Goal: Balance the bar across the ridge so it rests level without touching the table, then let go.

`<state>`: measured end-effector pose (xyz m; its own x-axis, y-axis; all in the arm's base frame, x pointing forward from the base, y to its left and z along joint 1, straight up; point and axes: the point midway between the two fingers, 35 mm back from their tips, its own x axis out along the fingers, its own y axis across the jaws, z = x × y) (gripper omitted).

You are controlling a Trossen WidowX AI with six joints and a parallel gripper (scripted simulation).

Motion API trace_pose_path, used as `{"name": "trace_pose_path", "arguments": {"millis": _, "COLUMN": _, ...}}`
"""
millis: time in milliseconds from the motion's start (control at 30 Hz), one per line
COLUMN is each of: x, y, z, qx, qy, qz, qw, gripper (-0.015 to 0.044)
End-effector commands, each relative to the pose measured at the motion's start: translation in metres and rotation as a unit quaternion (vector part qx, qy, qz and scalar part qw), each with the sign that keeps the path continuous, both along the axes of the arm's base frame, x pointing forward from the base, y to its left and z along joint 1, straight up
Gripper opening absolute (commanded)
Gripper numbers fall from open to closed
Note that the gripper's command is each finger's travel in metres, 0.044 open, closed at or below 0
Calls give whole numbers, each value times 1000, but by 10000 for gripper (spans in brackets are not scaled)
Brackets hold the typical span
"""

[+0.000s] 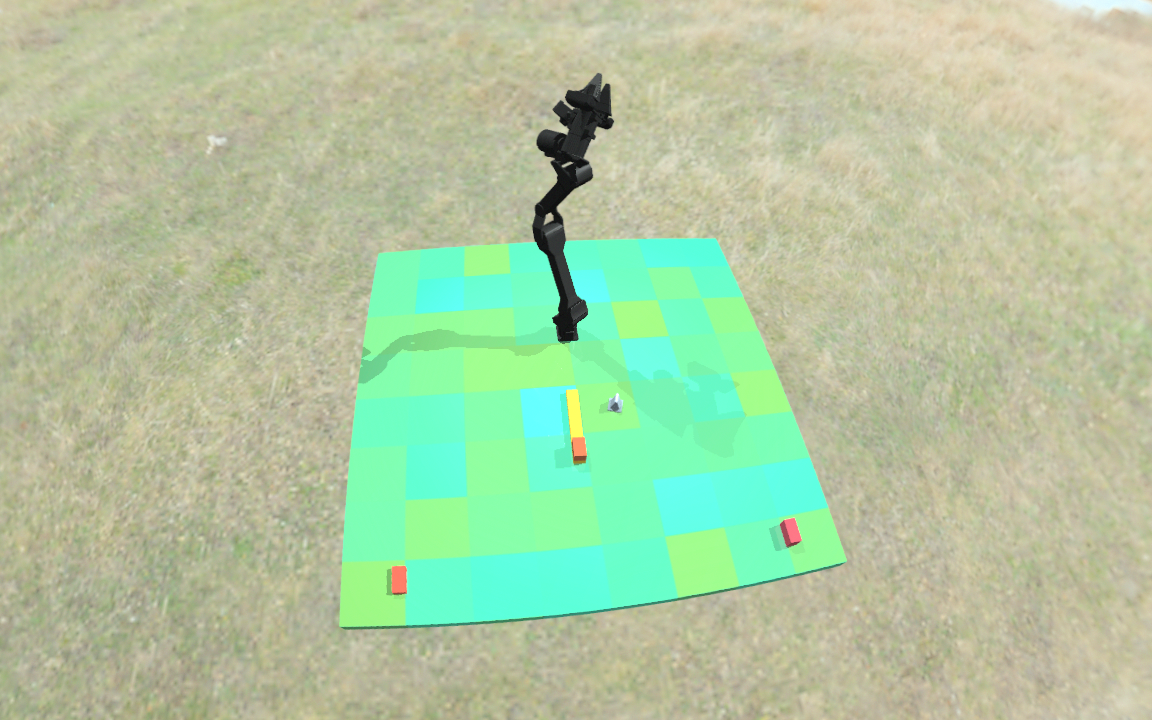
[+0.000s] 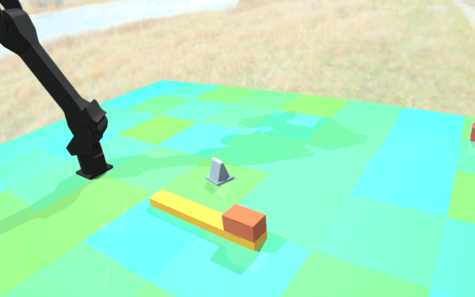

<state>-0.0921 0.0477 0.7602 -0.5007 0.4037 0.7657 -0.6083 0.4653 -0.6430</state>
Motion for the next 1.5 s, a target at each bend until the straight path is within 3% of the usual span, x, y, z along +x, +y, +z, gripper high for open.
{"name": "trace_pose_path", "arguments": {"millis": 0, "x": 35, "y": 24, "z": 3, "qx": -4, "qy": 34, "qz": -50, "qw": 998, "gripper": 315}}
{"name": "trace_pose_path", "arguments": {"millis": 667, "x": 217, "y": 101, "z": -29, "qx": -58, "qy": 135, "qz": -373, "qw": 916, "gripper": 315}}
{"name": "trace_pose_path", "arguments": {"millis": 1000, "x": 317, "y": 112, "z": -75, "qx": -124, "qy": 165, "qz": -524, "qw": 826, "gripper": 315}}
{"name": "trace_pose_path", "arguments": {"millis": 1467, "x": 428, "y": 107, "z": -173, "qx": -275, "qy": 172, "qz": -662, "qw": 676, "gripper": 315}}
